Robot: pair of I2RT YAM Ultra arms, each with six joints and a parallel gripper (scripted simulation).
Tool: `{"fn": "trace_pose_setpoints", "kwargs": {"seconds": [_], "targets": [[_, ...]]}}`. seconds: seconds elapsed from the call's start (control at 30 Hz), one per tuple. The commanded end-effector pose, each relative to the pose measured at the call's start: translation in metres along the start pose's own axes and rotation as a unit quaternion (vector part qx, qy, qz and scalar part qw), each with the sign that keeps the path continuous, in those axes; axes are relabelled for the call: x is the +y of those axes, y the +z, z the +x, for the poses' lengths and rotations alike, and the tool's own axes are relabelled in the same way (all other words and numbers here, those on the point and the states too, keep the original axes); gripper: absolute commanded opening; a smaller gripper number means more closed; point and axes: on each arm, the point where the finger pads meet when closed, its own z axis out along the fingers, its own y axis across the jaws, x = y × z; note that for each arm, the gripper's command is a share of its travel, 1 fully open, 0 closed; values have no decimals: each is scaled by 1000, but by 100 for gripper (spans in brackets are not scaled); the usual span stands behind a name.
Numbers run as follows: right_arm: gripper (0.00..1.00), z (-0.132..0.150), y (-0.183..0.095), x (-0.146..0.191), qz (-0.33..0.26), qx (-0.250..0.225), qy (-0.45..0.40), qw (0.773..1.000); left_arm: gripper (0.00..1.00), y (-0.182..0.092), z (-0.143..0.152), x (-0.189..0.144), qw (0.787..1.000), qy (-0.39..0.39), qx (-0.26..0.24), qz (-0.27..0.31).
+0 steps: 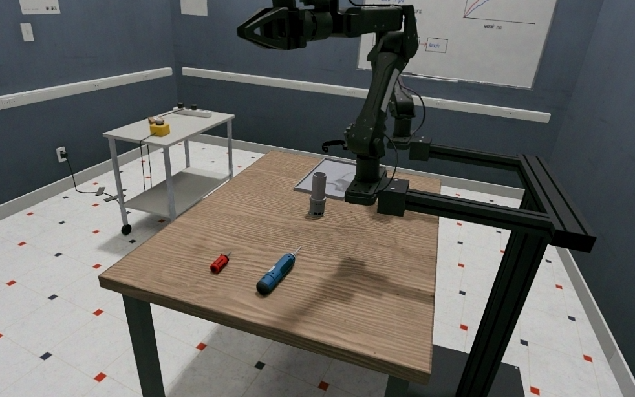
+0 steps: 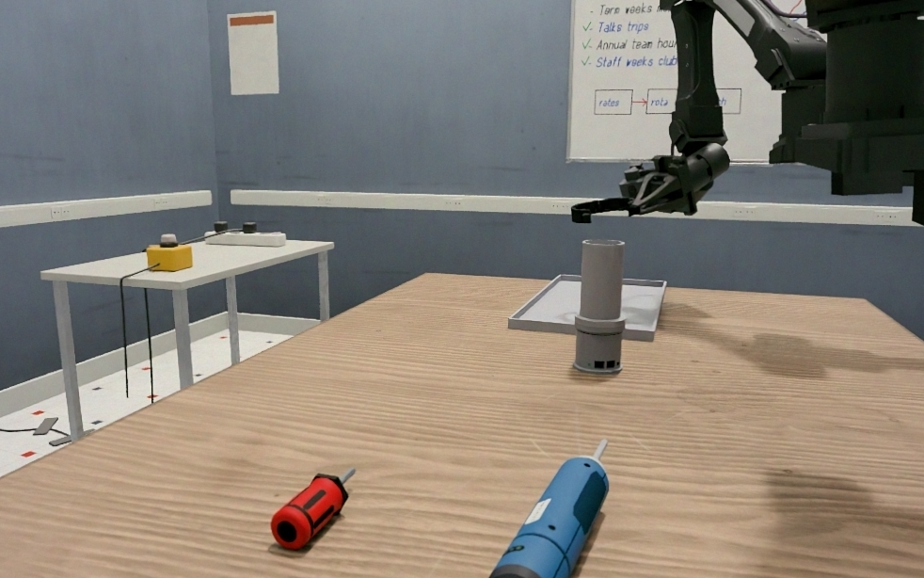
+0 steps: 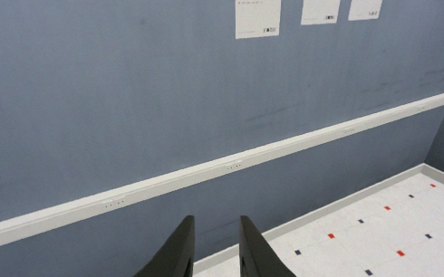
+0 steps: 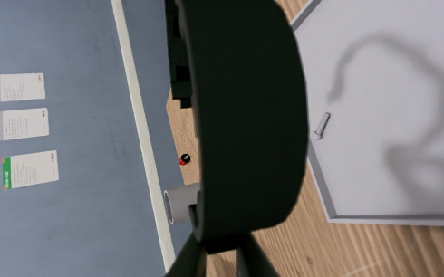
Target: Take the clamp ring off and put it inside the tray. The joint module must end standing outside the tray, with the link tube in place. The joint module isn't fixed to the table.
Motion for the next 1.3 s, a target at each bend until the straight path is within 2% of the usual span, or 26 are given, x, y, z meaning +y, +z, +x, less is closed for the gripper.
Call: {"fn": "trace_pose_setpoints", "kwargs": {"seconds": [0.0,0.9,1.07,1.1,1.27], "targets": [[6,-12,3,0,-14,-15,-25,999,20,-7,-24,4,999,-6,-36,-9],[6,-5,15,-21,-17,-12,-16,1000,20,-7,-24,4,999,-6,-36,-9],[6,-10,15,-25,-15,-14,-23,1000,20,-7,-24,4,999,-6,-36,-9],[6,-3,16,-24,-18,-11,-13,1000,20,-7,-24,4,999,-6,-36,-9],[6,-9,18,-32,-16,-14,-17,1000,20,-7,-24,4,999,-6,-36,-9]]}}
